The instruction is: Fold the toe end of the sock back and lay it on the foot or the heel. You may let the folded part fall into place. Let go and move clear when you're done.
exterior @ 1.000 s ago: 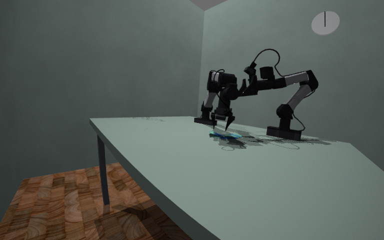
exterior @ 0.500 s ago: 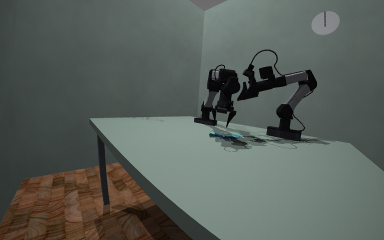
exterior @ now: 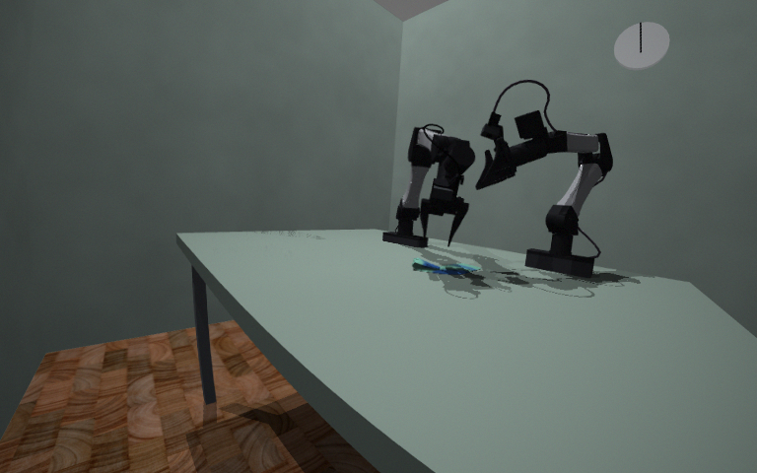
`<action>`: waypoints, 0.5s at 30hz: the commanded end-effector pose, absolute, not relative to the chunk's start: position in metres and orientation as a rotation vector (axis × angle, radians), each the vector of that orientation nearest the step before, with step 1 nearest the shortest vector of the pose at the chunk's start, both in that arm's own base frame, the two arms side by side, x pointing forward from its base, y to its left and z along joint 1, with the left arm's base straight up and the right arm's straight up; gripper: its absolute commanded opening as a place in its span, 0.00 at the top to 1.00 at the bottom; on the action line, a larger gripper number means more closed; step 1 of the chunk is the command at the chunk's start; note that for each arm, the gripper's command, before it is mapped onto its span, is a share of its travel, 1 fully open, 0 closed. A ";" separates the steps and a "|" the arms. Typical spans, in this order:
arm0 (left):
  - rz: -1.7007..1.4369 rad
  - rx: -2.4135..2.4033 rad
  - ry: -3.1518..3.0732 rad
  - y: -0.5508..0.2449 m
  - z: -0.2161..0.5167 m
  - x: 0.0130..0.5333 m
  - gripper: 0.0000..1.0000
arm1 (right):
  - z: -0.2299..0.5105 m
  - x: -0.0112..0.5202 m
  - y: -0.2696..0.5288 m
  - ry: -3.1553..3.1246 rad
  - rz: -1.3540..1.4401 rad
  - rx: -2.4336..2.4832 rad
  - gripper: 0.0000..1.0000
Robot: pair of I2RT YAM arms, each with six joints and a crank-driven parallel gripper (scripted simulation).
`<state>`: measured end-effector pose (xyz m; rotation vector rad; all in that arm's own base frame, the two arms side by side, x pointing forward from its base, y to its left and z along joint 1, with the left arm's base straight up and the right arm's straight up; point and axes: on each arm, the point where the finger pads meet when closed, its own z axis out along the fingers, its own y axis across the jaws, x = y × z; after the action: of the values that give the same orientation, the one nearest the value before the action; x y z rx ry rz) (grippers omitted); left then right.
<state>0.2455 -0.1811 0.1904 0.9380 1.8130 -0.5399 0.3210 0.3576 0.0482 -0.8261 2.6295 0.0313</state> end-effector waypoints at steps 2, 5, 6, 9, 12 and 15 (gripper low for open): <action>-0.605 1.043 1.804 -0.176 0.210 0.240 0.00 | 0.079 0.336 0.369 2.401 0.144 -0.738 0.31; -0.637 1.068 1.805 -0.170 0.219 0.238 0.00 | 0.081 0.331 0.362 2.345 0.161 -0.711 0.31; -0.646 1.073 1.804 -0.168 0.223 0.238 0.00 | 0.082 0.329 0.359 2.323 0.169 -0.701 0.31; -0.663 1.075 1.799 -0.161 0.234 0.240 0.00 | 0.087 0.323 0.351 2.256 0.196 -0.666 0.31; -0.665 1.066 1.792 -0.155 0.244 0.243 0.00 | 0.089 0.311 0.344 2.199 0.243 -0.623 0.31; -0.662 1.061 1.792 -0.153 0.246 0.245 0.00 | 0.090 0.306 0.343 2.180 0.262 -0.614 0.31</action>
<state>0.2502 -0.1520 0.2334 1.0090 1.8178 -0.6250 0.2946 0.3230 0.0633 -0.7033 2.3576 0.1457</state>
